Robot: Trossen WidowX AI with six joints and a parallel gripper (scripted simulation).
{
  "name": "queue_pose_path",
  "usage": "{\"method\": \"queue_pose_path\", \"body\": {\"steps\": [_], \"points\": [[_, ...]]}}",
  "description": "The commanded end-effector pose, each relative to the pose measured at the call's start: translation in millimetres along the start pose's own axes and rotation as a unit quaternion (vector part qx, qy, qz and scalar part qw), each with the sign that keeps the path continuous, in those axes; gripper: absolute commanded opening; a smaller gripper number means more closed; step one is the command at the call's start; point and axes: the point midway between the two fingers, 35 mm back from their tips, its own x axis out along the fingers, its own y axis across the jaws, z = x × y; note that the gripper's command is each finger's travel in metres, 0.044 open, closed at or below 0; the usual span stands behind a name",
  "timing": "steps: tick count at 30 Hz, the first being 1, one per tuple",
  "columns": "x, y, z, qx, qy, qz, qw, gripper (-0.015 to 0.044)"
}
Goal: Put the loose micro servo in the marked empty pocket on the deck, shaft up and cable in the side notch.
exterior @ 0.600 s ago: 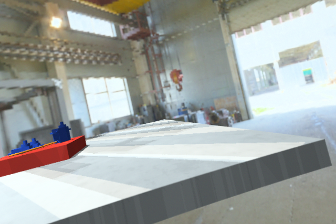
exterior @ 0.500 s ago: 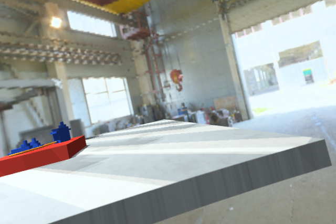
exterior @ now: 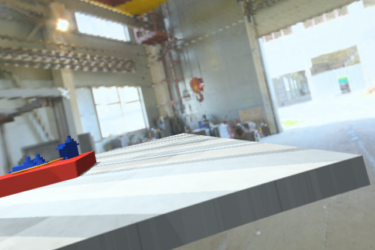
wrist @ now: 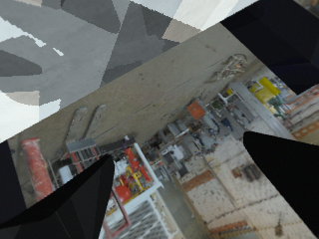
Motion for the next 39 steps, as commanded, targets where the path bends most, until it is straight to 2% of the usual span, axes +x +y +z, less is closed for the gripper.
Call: {"method": "queue_pose_path", "body": {"steps": [1,17,39], "points": [[-12.7,18.7,-27.0,0.046,0.048,0.032,0.997,0.0440],[-77.9,79.5,-102.1,0.192,0.208,0.117,0.952,0.0440],[-164.1,127.7,-140.3,0.317,0.342,0.153,0.871,0.0440]]}}
